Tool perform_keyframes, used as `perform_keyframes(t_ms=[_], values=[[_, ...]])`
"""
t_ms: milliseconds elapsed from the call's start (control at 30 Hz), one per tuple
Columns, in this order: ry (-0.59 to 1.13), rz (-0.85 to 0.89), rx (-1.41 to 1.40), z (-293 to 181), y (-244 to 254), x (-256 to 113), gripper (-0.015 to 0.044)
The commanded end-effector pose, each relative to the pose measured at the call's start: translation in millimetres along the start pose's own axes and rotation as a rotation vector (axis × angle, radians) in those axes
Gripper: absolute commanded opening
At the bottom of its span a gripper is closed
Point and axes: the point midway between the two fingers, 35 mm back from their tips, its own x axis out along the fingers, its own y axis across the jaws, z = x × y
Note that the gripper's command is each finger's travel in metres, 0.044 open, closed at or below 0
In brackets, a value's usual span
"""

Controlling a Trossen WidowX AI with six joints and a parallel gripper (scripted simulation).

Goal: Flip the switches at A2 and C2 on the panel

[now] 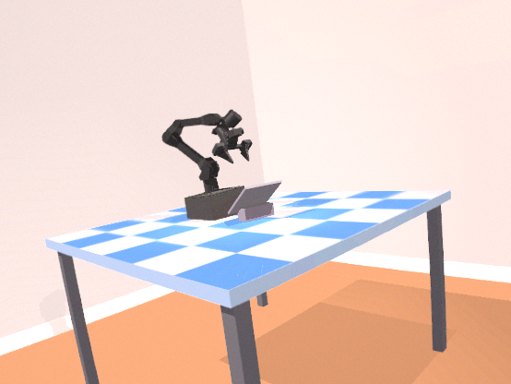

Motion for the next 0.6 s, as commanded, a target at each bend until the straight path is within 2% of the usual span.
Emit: perform_keyframes(t_ms=[0, 333, 467, 567], values=[[0.001, 0.0, 0.0, 1, 0, 1, 0.0374], [0.029, -0.011, 0.01, 42, 8, 94, 0.0111], [0.031, -0.012, 0.011, 44, 7, 101, 0.0006], [0.036, -0.012, 0.011, 44, 7, 107, 0.0]])
